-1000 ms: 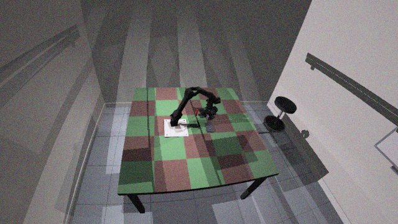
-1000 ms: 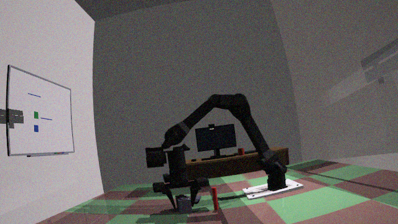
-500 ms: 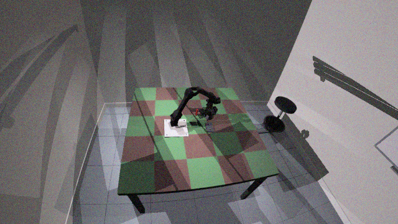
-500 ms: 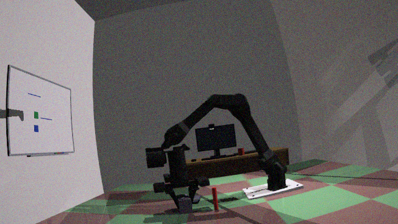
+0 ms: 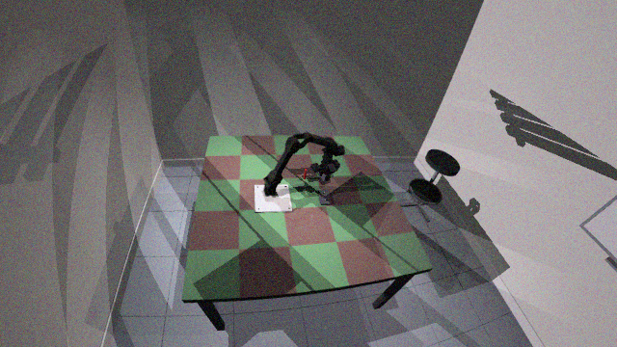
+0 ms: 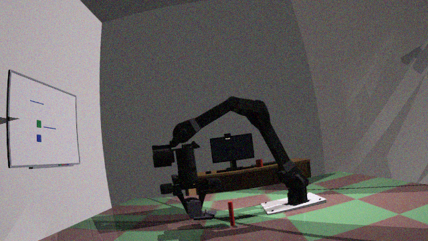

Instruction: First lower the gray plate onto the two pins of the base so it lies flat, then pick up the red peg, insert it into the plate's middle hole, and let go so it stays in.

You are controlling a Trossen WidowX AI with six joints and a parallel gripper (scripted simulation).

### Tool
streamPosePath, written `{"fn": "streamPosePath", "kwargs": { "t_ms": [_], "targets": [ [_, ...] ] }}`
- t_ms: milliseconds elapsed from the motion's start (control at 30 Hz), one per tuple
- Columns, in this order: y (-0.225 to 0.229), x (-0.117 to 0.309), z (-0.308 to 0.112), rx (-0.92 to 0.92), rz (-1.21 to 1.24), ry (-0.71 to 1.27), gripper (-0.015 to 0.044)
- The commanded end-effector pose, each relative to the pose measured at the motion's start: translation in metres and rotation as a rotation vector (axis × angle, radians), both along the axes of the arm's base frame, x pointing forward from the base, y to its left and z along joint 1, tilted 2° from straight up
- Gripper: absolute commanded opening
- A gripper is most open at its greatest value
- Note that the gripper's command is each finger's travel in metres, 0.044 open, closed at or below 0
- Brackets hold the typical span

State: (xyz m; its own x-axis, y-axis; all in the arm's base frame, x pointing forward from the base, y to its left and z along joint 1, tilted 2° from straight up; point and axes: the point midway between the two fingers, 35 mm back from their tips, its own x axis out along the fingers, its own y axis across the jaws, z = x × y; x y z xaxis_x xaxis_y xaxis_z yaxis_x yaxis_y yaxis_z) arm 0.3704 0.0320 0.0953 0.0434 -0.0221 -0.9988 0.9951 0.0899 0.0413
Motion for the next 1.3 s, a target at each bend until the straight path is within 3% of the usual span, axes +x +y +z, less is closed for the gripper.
{"fn": "streamPosePath", "kwargs": {
  "t_ms": [0, 767, 1267],
  "targets": [
    [-0.001, 0.002, 0.017, -0.002, -0.001, -0.009, 0.0000],
    [-0.003, -0.008, 0.088, -0.002, -0.001, -0.008, 0.0000],
    [-0.034, -0.008, 0.074, -0.001, -0.063, -0.009, 0.0000]
  ]
}}
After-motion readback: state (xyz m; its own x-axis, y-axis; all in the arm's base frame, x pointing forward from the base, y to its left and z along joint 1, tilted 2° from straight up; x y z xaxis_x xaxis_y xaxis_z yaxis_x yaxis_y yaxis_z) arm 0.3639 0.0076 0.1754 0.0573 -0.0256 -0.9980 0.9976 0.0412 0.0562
